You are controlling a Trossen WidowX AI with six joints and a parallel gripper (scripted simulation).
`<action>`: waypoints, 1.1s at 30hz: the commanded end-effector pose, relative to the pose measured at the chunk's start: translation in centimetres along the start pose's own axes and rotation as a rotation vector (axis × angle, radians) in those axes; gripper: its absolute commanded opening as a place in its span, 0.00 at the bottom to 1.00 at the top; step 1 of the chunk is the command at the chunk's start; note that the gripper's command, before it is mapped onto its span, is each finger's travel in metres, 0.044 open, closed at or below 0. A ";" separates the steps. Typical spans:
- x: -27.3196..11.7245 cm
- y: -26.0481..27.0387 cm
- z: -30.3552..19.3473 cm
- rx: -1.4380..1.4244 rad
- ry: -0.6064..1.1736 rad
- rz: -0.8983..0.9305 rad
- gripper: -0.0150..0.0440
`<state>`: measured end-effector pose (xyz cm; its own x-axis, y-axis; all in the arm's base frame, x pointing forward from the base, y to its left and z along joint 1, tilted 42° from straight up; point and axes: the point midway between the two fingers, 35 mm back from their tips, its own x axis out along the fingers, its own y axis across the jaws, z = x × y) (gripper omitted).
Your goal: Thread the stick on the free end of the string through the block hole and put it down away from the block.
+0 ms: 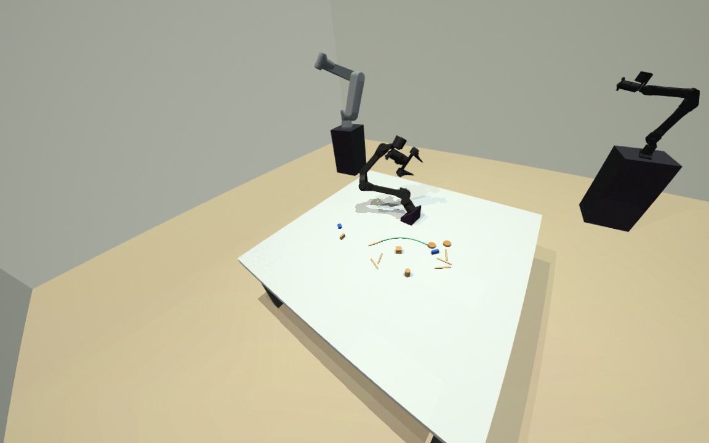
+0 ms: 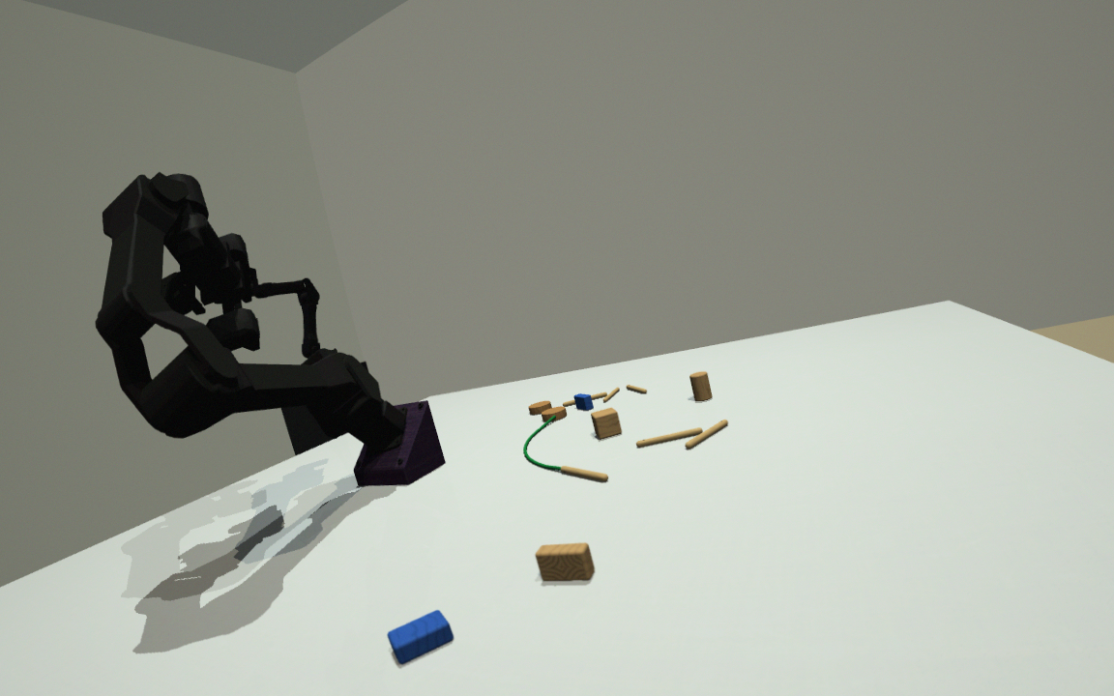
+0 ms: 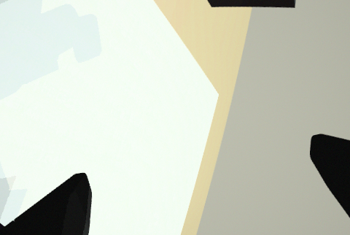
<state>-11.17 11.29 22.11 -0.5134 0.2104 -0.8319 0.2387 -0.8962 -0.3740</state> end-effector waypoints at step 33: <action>-2.9 24.1 -42.2 1.806 0.946 0.578 1.00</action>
<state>29.17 9.94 0.62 -0.0152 -0.5182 -0.8551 -0.9657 -0.2139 0.1469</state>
